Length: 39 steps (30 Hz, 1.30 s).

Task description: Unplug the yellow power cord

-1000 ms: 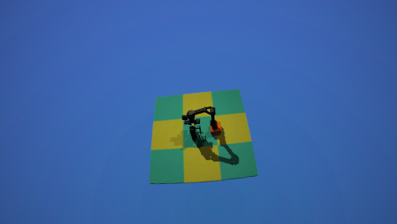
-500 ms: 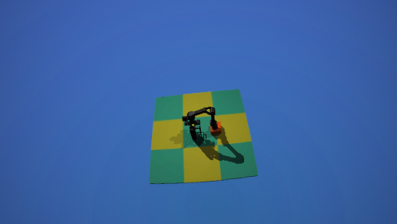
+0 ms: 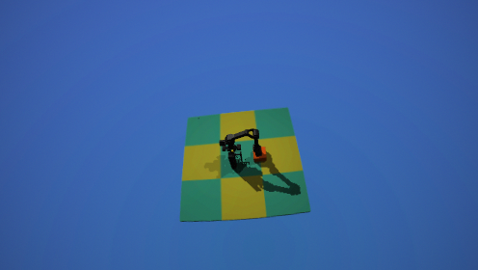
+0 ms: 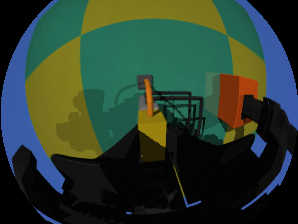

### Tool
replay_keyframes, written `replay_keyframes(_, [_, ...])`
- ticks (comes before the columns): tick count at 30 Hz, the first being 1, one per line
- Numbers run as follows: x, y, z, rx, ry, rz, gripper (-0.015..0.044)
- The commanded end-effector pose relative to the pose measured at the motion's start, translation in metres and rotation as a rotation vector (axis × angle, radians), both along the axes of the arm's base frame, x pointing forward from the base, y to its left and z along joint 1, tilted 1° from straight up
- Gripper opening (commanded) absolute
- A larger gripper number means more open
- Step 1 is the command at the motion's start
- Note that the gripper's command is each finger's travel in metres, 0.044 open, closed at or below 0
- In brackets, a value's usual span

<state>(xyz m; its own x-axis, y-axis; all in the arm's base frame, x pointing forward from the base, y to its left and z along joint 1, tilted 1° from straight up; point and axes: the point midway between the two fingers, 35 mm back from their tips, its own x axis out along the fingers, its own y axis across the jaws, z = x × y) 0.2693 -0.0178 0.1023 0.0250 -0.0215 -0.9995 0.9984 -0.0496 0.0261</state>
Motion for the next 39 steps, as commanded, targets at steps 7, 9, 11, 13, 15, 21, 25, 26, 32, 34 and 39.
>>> replay_keyframes(7, [0.001, -0.013, 0.001, -0.002, 0.000, -0.001, 0.0000])
replay_keyframes(9, [0.001, -0.017, 0.001, -0.002, 0.000, -0.001, 0.0000])
replay_keyframes(11, [0.001, -0.020, 0.001, -0.002, 0.000, -0.001, 0.0000])
replay_keyframes(13, [0.001, -0.023, 0.001, -0.003, 0.000, -0.001, 0.0000])
replay_keyframes(15, [0.001, -0.026, 0.001, -0.003, 0.000, -0.001, 0.0000])
replay_keyframes(21, [0.000, -0.036, 0.001, -0.004, 0.000, -0.001, 0.0000])
replay_keyframes(25, [-0.001, -0.042, 0.002, -0.004, 0.000, -0.002, 0.0000])
replay_keyframes(26, [-0.002, -0.044, 0.002, -0.005, 0.000, -0.002, 0.0000])
replay_keyframes(32, [-0.003, -0.040, 0.000, -0.005, -0.001, -0.003, 0.0105])
replay_keyframes(34, [-0.003, -0.040, 0.000, -0.005, -0.001, -0.003, 0.0157])
replay_keyframes(39, [-0.003, -0.040, 0.000, -0.005, -0.001, -0.003, 0.0289])
